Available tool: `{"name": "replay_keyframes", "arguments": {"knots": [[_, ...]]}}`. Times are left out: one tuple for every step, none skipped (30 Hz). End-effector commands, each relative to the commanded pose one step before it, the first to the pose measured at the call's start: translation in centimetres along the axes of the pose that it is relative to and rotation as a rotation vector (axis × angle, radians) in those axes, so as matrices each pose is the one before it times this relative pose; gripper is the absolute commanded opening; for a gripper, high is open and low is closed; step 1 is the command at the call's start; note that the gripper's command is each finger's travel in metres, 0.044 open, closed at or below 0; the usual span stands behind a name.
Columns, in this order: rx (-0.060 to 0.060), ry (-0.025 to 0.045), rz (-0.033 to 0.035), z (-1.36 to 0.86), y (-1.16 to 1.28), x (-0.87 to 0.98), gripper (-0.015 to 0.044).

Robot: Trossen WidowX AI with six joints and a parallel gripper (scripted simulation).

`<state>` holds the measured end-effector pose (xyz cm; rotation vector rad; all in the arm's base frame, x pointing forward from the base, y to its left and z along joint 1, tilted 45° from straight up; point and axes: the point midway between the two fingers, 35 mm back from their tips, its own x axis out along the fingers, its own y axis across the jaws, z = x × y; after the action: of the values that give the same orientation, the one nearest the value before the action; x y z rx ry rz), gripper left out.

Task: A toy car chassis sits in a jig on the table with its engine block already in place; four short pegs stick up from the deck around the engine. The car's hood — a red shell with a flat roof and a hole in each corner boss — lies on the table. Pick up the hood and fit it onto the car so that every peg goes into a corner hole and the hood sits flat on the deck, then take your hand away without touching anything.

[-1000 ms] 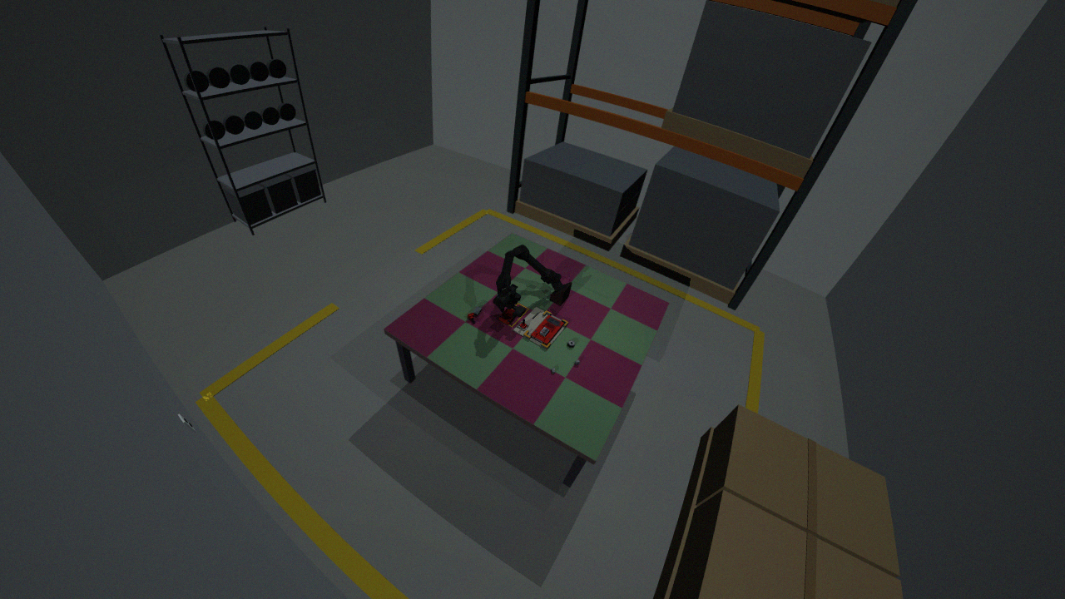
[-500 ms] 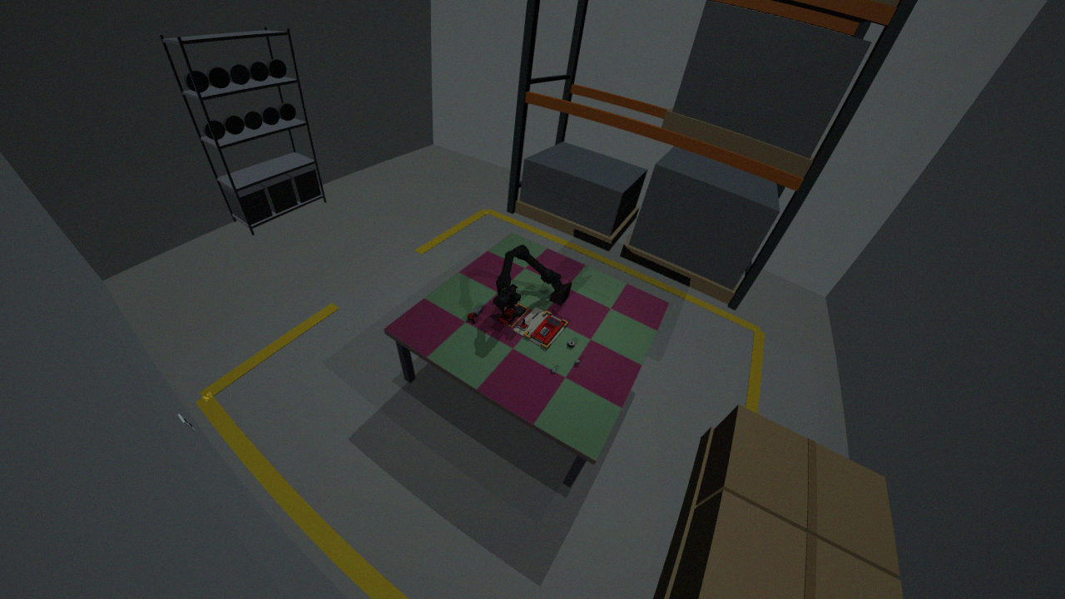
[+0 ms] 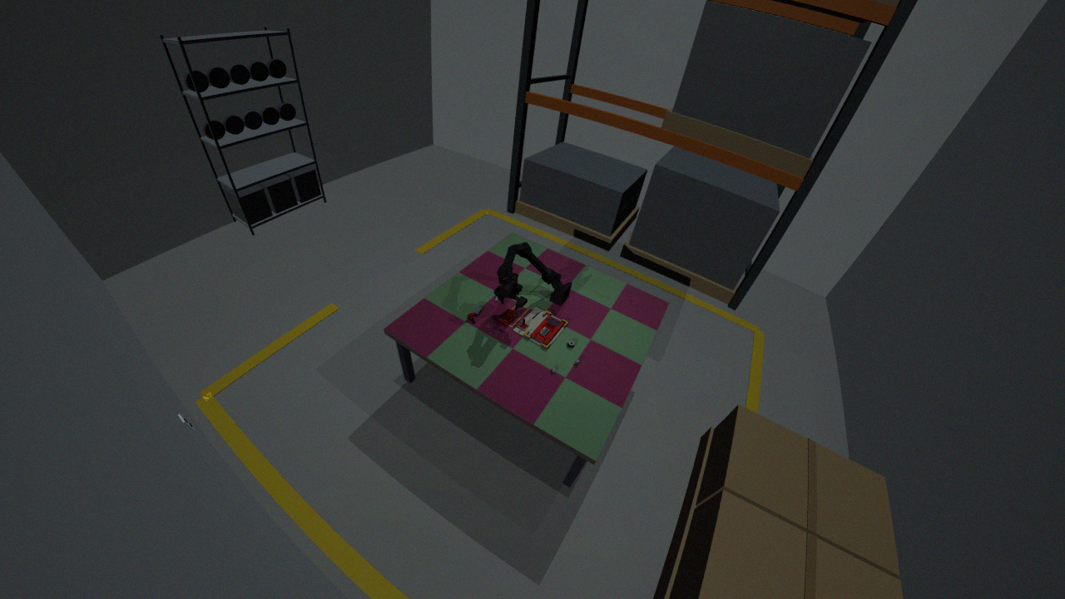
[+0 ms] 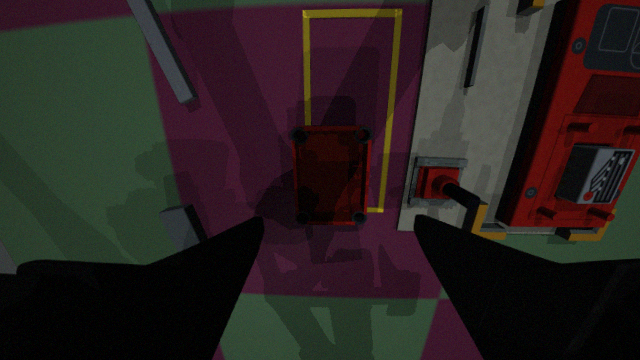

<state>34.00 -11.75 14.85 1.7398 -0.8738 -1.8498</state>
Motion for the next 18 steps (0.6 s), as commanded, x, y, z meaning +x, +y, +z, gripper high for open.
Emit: {"name": "replay_keyframes", "arguments": {"knots": [[0.0, 0.0, 0.0, 0.0, 0.0, 0.0, 0.044], [0.0, 0.0, 0.0, 0.0, 0.0, 0.0, 0.044], [0.0, 0.0, 0.0, 0.0, 0.0, 0.0, 0.044], [0.0, 0.0, 0.0, 0.0, 0.0, 0.0, 0.044], [0.0, 0.0, 0.0, 0.0, 0.0, 0.0, 0.044], [0.0, 0.0, 0.0, 0.0, 0.0, 0.0, 0.044], [0.0, 0.0, 0.0, 0.0, 0.0, 0.0, 0.044], [0.0, 0.0, 0.0, 0.0, 0.0, 0.0, 0.044], [0.0, 0.0, 0.0, 0.0, 0.0, 0.0, 0.044], [0.0, 0.0, 0.0, 0.0, 0.0, 0.0, 0.044], [0.0, 0.0, 0.0, 0.0, 0.0, 0.0, 0.044], [0.0, 0.0, 0.0, 0.0, 0.0, 0.0, 0.044], [0.019, 0.00364, -0.00398, 0.002, -0.037, 0.063, 0.044], [0.0569, 0.01076, -0.01217, 0.008, -0.11, 0.186, 0.044], [0.0945, 0.01731, -0.02104, 0.02, -0.171, 0.301, 0.044], [0.1138, 0.01983, -0.02668, 0.04, -0.186, 0.35, 0.044], [0.1133, 0.01855, -0.028, 0.055, -0.16, 0.334, 0.044], [0.1127, 0.01718, -0.02928, 0.066, -0.133, 0.316, 0.044]]}}
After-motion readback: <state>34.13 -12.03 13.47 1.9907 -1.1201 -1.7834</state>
